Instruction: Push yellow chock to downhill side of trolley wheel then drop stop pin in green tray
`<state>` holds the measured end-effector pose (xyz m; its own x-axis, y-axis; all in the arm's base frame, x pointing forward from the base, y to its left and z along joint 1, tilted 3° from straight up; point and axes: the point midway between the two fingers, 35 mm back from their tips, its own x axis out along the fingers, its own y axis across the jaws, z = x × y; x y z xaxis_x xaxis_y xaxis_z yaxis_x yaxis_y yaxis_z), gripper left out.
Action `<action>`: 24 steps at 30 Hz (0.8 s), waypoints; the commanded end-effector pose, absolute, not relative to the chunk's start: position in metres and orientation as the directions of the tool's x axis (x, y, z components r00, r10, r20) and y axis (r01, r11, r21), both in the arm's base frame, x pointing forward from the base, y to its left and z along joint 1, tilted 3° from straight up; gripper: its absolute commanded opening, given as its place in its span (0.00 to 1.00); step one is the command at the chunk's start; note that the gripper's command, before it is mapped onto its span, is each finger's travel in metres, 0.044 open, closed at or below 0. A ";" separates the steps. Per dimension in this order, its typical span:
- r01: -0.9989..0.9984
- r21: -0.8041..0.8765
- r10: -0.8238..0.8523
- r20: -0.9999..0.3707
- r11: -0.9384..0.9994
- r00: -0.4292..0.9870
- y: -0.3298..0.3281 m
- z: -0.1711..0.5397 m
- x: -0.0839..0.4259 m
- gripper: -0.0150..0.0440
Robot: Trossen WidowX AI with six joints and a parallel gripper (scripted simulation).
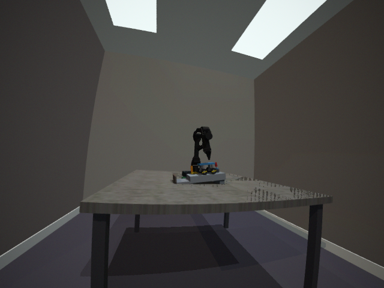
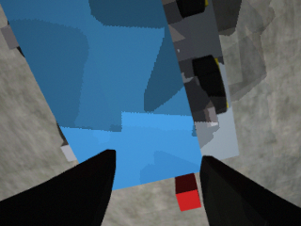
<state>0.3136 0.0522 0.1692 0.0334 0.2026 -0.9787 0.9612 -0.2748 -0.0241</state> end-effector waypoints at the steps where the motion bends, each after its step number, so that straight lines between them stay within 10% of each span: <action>1: 1.000 0.000 0.246 -0.969 -0.027 0.007 0.085 0.175 0.310 0.58; 24: 0.997 0.014 0.262 -0.965 0.077 -0.007 0.104 0.157 0.307 0.58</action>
